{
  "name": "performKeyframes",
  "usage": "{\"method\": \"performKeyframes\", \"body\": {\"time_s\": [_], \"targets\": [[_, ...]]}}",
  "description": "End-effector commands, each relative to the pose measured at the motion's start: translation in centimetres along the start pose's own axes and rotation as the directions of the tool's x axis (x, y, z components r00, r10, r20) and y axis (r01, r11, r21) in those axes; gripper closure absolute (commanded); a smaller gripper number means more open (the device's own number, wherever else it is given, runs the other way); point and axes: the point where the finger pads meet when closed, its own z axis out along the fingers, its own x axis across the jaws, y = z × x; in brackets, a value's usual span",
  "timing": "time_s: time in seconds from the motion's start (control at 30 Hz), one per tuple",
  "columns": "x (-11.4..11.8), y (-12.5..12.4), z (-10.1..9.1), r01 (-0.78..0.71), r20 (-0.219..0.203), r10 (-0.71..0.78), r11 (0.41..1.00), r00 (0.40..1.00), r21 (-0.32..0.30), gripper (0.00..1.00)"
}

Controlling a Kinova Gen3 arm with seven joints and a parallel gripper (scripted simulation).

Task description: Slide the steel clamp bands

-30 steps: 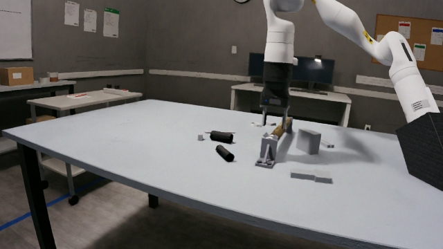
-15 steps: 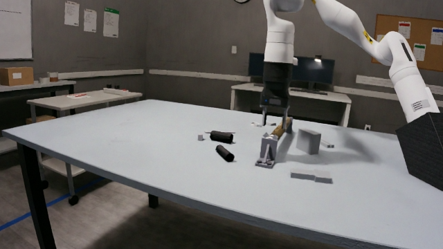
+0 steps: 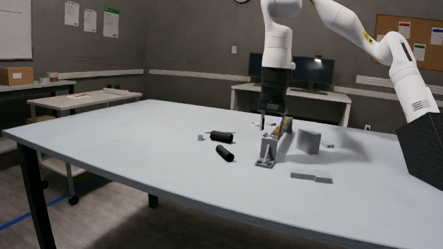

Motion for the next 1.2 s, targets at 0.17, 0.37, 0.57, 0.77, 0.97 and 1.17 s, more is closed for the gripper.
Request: {"method": "performKeyframes", "body": {"time_s": [0.17,0.37,0.57,0.77,0.97,1.17], "targets": [[0.0,0.1,0.0,0.000,0.001,0.000,1.000,1.000,-0.001,0.00],[0.0,0.1,1.9,0.000,0.001,0.000,1.000,1.000,-0.001,0.00],[0.0,0.1,3.5,0.000,0.001,0.000,1.000,1.000,-0.001,0.00],[0.0,0.1,4.0,0.000,0.001,0.000,1.000,1.000,-0.001,0.00],[0.0,0.1,4.0,0.000,0.001,0.000,1.000,1.000,-0.001,0.00],[0.0,0.1,4.0,0.000,0.001,0.000,1.000,1.000,-0.001,0.25]]}}
